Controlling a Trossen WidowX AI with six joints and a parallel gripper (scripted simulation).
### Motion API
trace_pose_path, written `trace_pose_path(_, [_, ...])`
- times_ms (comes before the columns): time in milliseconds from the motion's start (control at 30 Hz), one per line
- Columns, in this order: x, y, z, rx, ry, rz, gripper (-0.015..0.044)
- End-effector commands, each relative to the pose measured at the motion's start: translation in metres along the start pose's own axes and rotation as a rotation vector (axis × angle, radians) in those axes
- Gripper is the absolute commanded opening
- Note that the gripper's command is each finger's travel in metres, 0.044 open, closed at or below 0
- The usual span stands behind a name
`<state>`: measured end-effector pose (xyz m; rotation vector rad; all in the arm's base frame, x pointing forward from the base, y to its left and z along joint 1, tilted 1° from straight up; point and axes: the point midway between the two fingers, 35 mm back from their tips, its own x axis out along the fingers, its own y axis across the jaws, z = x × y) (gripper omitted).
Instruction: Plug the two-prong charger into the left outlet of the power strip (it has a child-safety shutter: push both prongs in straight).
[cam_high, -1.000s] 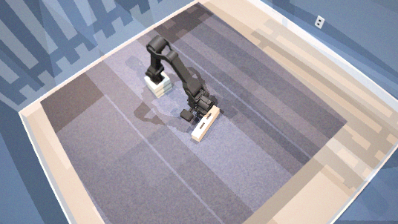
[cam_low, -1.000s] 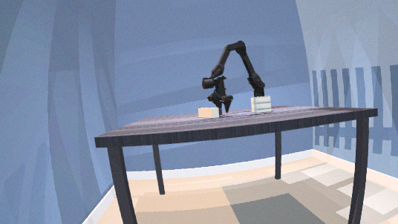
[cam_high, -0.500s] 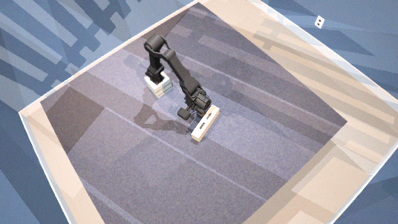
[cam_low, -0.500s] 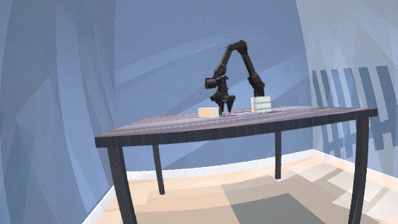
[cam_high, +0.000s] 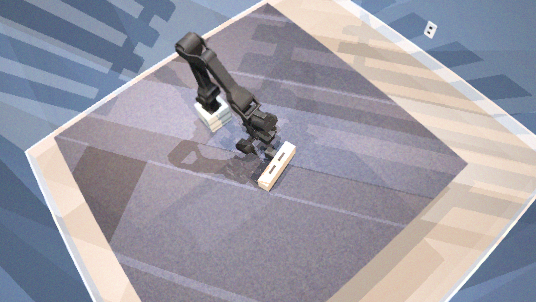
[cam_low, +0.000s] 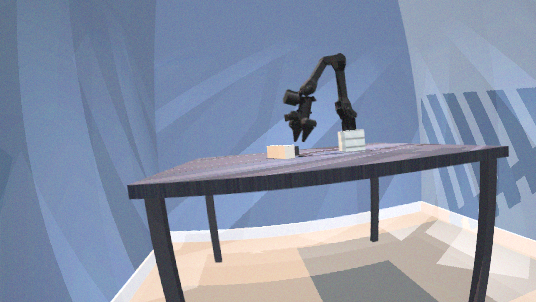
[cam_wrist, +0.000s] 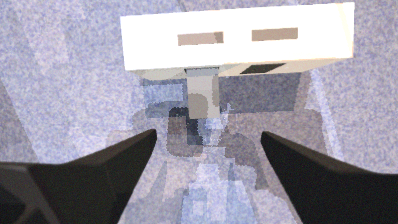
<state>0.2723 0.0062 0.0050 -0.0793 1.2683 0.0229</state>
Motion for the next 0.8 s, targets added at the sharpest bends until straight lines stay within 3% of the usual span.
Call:
trace_pose_path(0, [-0.0219,0.0001,0.0064,0.048,-0.186,-0.006,0.044])
trace_pose_path(100, [-0.0307,0.0003,0.0094,0.065,-0.259,-0.005,0.044])
trace_pose_path(767, [-0.0307,0.0003,0.0094,0.065,-0.259,-0.005,0.044])
